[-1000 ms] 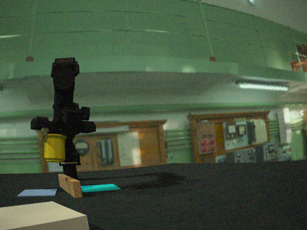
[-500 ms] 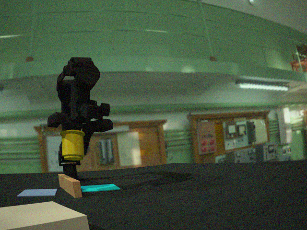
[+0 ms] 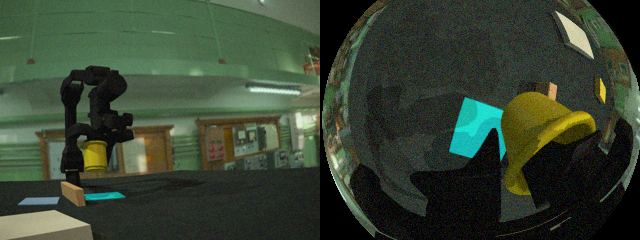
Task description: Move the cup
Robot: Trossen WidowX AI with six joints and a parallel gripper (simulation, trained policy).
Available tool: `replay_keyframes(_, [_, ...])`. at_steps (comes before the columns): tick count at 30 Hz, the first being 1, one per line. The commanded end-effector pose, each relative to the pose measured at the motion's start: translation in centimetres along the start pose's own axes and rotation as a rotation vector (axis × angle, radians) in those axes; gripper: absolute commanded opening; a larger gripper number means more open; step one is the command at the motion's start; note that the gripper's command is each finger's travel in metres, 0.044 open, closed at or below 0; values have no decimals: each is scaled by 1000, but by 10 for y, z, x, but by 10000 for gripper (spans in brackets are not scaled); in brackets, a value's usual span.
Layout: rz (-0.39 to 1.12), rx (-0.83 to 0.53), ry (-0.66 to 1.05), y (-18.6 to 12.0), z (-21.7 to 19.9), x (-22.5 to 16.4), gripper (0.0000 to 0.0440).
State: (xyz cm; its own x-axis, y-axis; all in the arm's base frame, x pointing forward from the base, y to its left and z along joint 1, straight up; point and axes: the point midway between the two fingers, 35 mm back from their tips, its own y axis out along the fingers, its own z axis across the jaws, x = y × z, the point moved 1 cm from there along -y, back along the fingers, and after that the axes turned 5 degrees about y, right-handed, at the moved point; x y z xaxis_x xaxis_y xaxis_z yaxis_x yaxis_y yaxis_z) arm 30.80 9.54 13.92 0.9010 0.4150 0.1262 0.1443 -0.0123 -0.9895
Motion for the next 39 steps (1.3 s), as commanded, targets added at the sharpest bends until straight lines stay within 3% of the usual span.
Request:
replay_keyframes(1, [5, 2, 0, 8, 11, -4, 0])
replay_keyframes(19, [27, -11, 37, 48, 31, -32, 1])
replay_keyframes(26, [27, -17, 54, 61, 34, -42, 21])
replay_keyframes(34, [5, -14, 81, 67, 31, -45, 72])
replay_keyframes(39, [-48, 4, 105, 59, 30, -37, 159])
